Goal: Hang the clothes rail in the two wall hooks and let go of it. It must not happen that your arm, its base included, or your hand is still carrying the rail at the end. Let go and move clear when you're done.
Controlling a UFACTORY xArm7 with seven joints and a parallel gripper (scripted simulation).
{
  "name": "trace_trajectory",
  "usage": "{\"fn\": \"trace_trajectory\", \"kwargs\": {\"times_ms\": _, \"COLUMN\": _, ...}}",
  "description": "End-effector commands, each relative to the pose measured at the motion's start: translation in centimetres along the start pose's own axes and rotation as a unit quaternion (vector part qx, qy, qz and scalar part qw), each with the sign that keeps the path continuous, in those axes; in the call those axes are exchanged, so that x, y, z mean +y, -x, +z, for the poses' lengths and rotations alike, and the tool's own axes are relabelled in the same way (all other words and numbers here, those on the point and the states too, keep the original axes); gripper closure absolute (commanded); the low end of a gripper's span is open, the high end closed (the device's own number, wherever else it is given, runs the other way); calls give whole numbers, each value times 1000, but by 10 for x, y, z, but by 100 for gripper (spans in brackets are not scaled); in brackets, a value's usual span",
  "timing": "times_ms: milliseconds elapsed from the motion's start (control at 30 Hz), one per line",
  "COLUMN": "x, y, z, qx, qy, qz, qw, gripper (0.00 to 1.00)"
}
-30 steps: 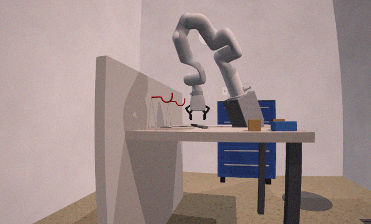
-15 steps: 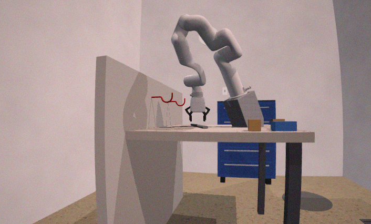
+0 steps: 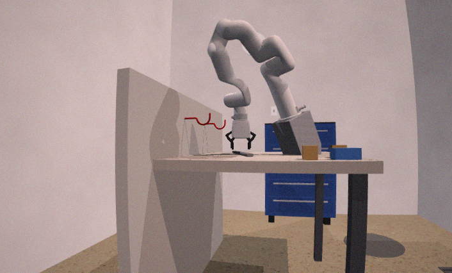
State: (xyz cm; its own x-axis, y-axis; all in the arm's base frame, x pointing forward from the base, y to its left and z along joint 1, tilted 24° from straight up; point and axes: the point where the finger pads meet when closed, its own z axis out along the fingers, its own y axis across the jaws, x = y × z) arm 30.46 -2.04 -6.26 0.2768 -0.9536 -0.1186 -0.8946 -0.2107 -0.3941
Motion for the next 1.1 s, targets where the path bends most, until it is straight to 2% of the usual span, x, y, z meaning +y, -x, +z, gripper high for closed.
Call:
{"fn": "trace_trajectory", "kwargs": {"times_ms": 0, "x": 0, "y": -1, "z": 3, "qx": 1, "qy": 0, "qz": 1, "qw": 1000, "gripper": 0}}
{"fn": "trace_trajectory", "kwargs": {"times_ms": 1067, "x": 0, "y": -1, "z": 16, "qx": 1, "qy": 0, "qz": 1, "qw": 1000, "gripper": 0}}
